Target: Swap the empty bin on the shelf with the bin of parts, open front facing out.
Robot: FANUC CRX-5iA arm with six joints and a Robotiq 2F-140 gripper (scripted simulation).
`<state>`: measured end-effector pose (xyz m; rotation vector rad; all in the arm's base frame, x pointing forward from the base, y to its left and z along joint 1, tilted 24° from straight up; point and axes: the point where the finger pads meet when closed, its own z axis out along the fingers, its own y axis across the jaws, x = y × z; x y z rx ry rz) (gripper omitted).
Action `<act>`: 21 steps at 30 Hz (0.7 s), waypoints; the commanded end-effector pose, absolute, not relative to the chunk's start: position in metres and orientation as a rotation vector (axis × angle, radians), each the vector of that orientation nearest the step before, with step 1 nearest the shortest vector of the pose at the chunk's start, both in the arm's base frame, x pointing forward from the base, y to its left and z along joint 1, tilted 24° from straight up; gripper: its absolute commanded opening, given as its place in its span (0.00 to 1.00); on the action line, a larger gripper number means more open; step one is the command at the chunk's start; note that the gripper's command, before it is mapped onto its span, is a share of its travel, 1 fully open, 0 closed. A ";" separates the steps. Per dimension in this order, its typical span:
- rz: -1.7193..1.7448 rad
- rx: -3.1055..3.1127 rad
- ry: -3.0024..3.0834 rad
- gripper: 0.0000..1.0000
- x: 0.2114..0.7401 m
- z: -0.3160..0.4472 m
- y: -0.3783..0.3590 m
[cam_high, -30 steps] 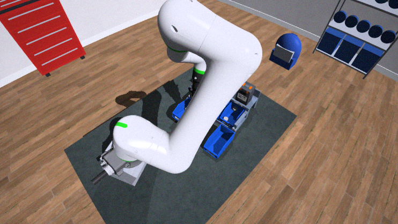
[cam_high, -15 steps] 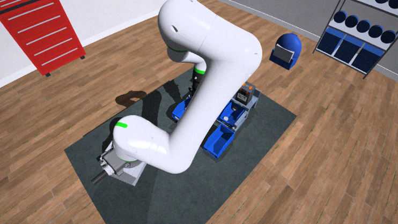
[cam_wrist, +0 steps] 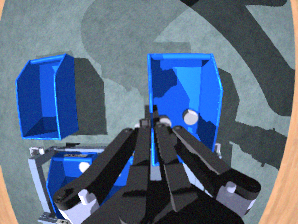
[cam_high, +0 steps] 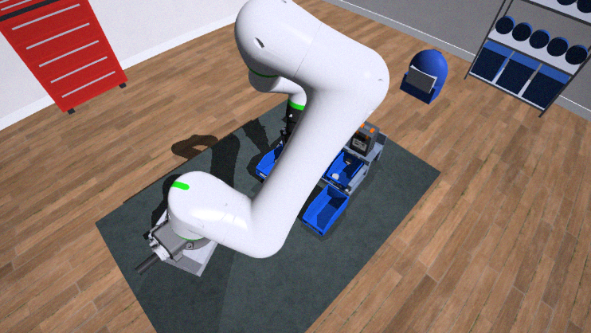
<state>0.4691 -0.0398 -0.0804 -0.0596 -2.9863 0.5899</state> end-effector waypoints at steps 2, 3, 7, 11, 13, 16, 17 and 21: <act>0.590 -0.059 -2.988 0.10 0.471 -0.080 -0.039; 0.590 -0.059 -2.988 0.10 0.471 -0.080 -0.039; 0.590 -0.059 -2.988 0.10 0.472 -0.079 -0.039; 0.590 -0.059 -2.988 0.10 0.474 -0.079 -0.039; 0.590 -0.059 -2.988 0.10 0.474 -0.079 -0.039; 0.590 -0.059 -2.988 0.10 0.476 -0.079 -0.039; 0.590 -0.059 -2.988 0.10 0.477 -0.079 -0.039; 0.590 -0.059 -2.988 0.10 0.480 -0.079 -0.039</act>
